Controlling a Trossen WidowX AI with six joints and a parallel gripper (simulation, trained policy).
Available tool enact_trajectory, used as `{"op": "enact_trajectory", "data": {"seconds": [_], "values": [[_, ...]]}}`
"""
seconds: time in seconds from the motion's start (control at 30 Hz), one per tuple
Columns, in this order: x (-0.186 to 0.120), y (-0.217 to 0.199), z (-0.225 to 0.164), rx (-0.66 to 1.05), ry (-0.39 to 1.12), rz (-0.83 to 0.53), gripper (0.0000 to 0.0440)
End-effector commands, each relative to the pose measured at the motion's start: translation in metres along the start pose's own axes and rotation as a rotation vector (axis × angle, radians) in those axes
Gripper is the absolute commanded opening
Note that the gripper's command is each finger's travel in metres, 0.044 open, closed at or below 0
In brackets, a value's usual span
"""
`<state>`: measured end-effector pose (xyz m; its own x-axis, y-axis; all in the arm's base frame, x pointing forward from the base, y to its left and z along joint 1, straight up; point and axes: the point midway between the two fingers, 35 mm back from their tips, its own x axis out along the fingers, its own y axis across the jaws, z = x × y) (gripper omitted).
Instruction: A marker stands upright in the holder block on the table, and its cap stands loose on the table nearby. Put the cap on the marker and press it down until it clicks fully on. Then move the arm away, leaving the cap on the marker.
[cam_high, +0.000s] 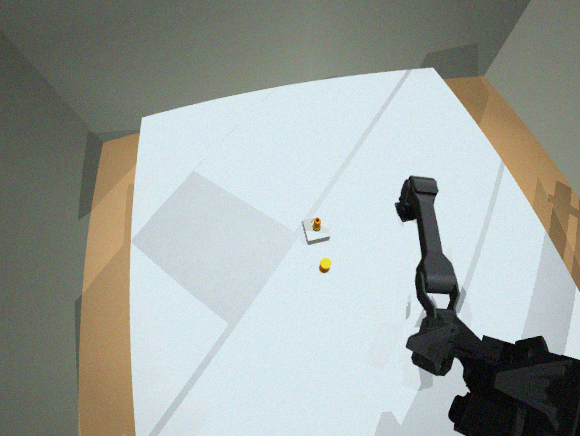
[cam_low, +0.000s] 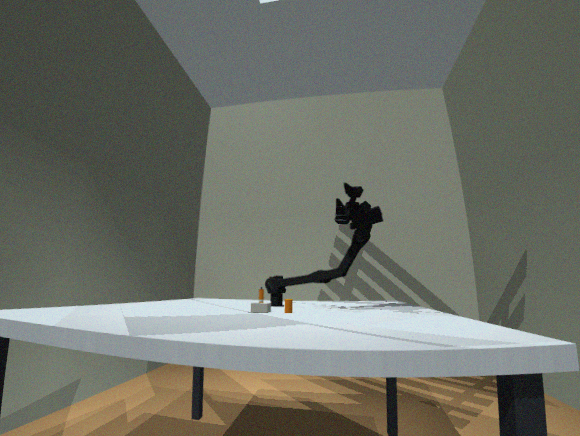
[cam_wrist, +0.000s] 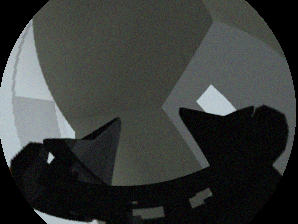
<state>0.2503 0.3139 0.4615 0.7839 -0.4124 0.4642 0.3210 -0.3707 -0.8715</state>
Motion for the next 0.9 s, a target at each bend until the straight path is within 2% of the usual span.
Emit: {"op": "enact_trajectory", "data": {"seconds": [0.0,0.13,0.2,0.87], "values": [[0.001,0.000,-0.003,0.006,0.004,0.006,0.0377],[0.003,-0.003,-0.016,0.028,0.017,0.028,0.0280],[0.003,-0.004,-0.023,0.035,0.022,0.040,0.0252],[0.014,-0.012,-0.092,0.122,0.049,0.171,0.0310]]}}
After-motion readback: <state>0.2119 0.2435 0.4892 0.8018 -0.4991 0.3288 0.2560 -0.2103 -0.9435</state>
